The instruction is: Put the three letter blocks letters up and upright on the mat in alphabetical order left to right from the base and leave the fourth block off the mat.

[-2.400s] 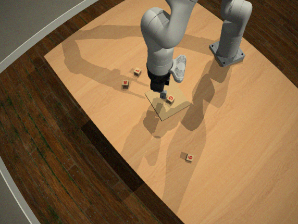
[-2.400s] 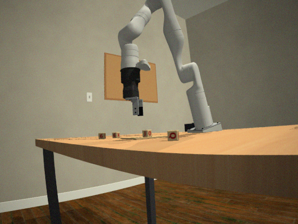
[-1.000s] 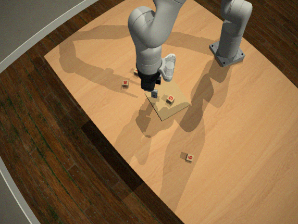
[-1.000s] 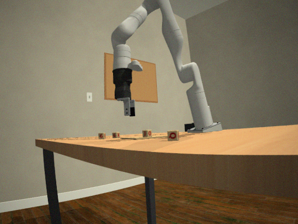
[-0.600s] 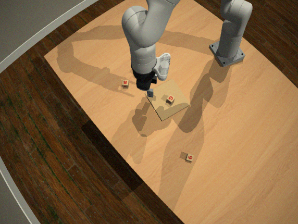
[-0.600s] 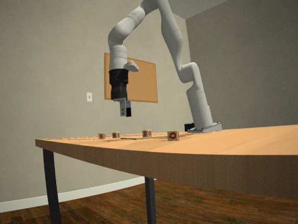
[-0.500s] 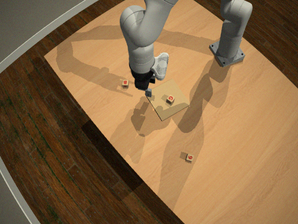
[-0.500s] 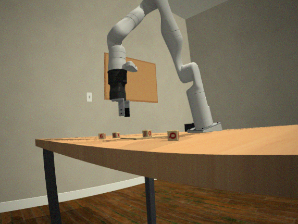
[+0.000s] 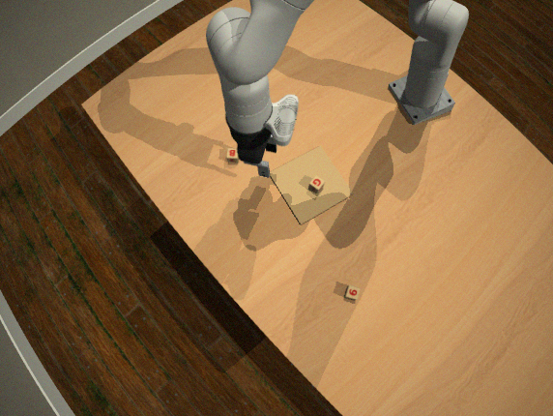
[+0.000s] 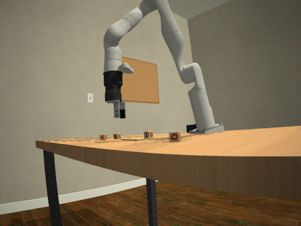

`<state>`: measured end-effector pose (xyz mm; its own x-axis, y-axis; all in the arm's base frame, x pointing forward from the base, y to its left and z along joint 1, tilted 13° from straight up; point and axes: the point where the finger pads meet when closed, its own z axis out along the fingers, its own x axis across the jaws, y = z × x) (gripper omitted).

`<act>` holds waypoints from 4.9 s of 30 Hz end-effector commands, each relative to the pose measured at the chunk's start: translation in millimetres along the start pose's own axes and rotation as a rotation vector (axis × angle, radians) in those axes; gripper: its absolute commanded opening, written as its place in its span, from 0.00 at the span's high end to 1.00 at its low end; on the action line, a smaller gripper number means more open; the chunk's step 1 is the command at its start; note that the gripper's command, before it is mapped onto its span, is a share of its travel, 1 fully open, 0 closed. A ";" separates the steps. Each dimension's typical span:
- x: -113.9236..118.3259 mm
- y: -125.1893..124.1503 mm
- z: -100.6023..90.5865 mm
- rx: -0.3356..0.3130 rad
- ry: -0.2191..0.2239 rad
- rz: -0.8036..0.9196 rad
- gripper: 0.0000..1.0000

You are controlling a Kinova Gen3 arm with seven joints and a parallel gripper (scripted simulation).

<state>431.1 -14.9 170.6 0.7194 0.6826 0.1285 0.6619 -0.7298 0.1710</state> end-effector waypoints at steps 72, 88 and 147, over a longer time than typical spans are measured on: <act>-23.6 105.8 3.1 0.000 0.004 0.001 0.00; -27.8 117.2 3.3 0.000 0.006 -0.001 0.00; -31.0 125.1 3.4 0.000 0.007 -0.003 0.00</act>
<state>492.0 -127.3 183.8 0.7164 0.6848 0.1337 0.6642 -0.7280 0.1699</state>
